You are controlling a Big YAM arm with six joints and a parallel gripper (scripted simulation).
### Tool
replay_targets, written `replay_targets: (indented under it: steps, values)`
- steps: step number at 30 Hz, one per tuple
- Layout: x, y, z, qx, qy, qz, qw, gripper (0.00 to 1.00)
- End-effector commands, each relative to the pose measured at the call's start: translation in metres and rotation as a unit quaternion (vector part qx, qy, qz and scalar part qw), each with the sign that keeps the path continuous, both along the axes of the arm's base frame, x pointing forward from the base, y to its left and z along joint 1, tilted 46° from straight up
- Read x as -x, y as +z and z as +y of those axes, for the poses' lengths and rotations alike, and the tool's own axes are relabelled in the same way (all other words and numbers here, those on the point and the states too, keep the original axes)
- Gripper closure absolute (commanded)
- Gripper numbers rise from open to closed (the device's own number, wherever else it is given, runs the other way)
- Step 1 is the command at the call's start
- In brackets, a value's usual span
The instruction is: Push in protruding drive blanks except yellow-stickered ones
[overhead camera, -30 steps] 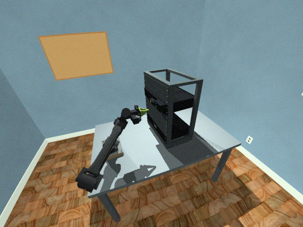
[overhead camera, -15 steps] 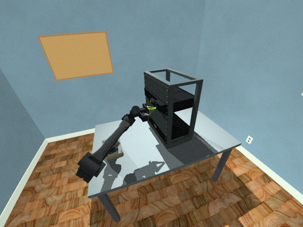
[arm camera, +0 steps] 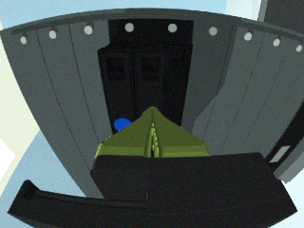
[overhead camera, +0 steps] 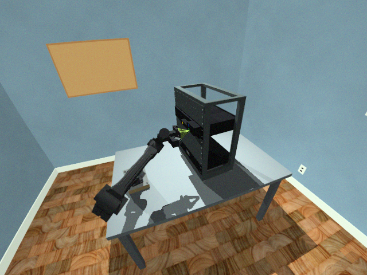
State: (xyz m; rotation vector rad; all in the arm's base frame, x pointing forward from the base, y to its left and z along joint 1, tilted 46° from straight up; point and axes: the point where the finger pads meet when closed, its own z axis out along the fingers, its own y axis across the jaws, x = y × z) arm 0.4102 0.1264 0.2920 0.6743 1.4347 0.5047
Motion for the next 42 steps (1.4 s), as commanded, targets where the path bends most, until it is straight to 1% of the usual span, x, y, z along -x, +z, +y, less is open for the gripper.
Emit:
replay_targets:
  steps: [1,6,9,21,24,31,33,34,42]
  values:
    - [-0.001,0.024,0.009,-0.019,0.007,-0.018,1.0,1.0]
    - [-0.002,0.033,0.009,-0.024,0.006,-0.026,0.999,1.0]
    - [-0.004,0.029,0.009,-0.021,0.004,-0.022,1.0,1.0]
    - [-0.005,0.029,0.009,-0.022,0.004,-0.022,1.0,1.0]
    - [-0.012,0.031,0.003,-0.023,-0.003,-0.026,0.999,1.0]
    - [-0.028,0.033,0.001,-0.024,-0.004,-0.03,0.999,1.0]
    - [-0.028,0.033,0.001,-0.024,-0.004,-0.03,0.999,1.0]
    - [-0.031,0.027,0.0,-0.018,-0.004,-0.018,1.0,1.0]
    - [-0.034,0.031,0.0,-0.022,-0.004,-0.025,0.999,1.0]
